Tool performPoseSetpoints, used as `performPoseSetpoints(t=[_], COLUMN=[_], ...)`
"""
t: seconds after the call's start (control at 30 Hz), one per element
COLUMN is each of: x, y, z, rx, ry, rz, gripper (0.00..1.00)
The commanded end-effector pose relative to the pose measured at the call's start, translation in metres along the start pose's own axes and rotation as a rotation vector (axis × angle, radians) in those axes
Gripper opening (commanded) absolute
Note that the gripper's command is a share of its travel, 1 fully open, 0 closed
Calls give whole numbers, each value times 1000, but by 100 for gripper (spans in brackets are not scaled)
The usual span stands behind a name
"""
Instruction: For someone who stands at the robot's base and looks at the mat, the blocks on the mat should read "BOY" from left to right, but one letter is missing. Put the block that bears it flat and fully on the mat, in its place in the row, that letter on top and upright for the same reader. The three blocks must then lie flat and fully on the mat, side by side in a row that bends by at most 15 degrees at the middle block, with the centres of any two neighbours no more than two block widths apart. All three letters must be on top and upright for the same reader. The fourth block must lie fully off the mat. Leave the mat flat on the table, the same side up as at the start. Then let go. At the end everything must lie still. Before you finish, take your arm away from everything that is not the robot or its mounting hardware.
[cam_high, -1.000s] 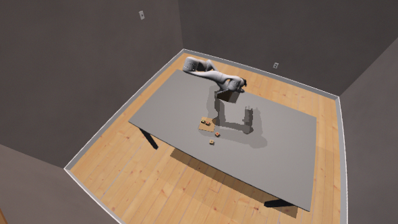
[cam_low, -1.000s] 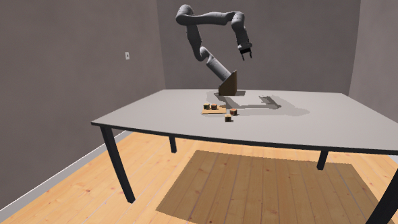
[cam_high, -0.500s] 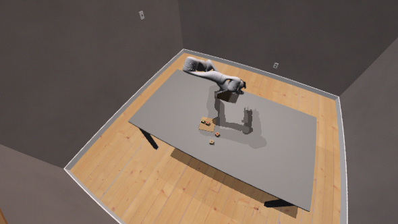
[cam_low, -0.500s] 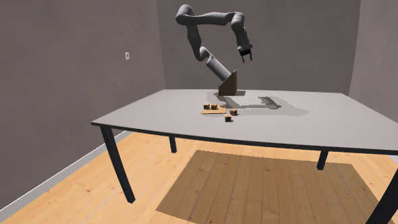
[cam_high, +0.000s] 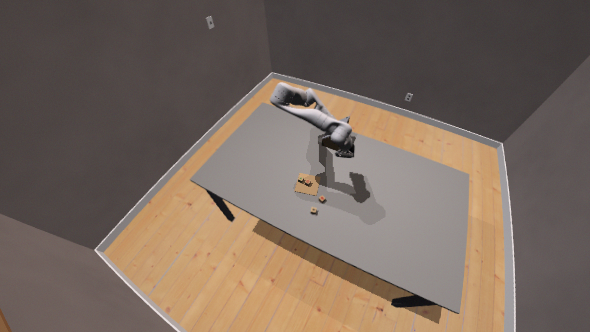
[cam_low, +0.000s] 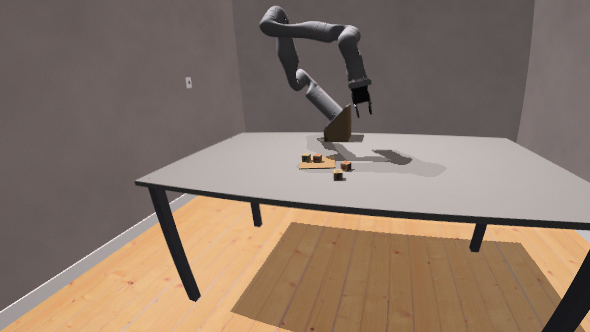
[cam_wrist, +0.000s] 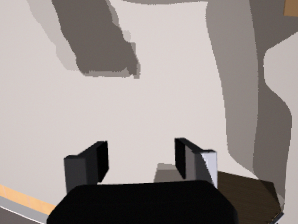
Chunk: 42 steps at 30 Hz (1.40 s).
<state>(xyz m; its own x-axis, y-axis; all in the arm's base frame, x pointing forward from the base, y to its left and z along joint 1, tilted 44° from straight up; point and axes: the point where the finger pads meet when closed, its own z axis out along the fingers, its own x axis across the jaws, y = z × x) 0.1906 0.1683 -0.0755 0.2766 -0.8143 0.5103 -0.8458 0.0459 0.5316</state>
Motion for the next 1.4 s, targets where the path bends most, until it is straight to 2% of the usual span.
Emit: performPoseSetpoints(t=[0.0, 0.2, 0.27, 0.43, 0.57, 0.77, 1.37], x=[14, 57, 57, 88, 104, 114, 114], y=[-32, -117, -117, -168, -193, -207, -208], z=[-3, -18, -18, -35, -47, -54, -55], rx=[75, 273, 273, 397, 460, 497, 499], ry=[24, 109, 109, 176, 214, 238, 239], rz=[3, -13, -13, -31, -43, -51, -52], gripper=[100, 100, 100, 100, 100, 100, 100])
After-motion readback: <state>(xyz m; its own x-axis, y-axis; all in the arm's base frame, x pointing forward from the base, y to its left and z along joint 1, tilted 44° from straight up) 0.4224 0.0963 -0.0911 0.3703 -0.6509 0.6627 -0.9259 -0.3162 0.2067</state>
